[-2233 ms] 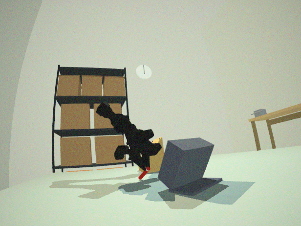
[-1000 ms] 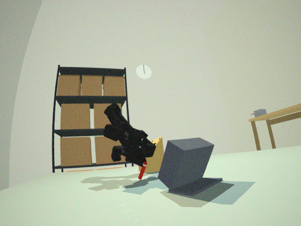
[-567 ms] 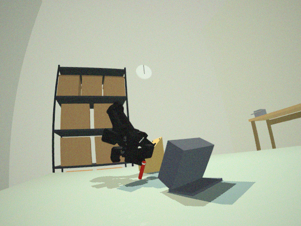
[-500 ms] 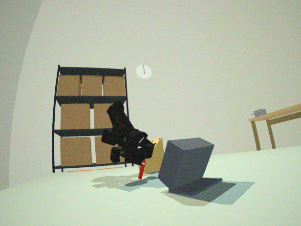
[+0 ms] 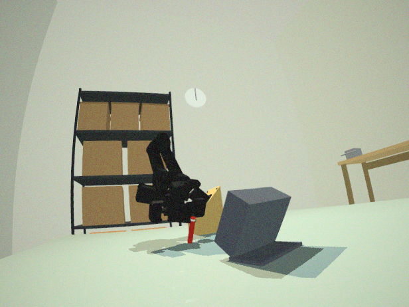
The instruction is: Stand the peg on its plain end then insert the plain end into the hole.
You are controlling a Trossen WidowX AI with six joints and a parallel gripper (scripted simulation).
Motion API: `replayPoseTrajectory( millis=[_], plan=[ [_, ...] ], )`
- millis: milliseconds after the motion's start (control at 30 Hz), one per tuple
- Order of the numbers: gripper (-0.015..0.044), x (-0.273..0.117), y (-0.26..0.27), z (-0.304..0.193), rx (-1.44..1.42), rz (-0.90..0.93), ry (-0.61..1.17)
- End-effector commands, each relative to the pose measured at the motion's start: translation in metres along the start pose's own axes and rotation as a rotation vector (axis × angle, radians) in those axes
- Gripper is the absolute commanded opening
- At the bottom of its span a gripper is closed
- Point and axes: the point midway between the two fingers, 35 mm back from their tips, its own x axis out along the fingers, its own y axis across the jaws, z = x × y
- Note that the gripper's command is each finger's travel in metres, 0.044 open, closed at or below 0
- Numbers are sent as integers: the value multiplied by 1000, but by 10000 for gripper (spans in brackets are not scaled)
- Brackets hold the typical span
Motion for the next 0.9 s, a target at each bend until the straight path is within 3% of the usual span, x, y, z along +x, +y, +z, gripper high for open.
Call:
replayPoseTrajectory(
  millis=[0, 867],
  plan=[
    [49, -2, 3, -1, 0, 6, -35],
    [49, -16, 4, -12, -1, 8, -260]
  ],
)
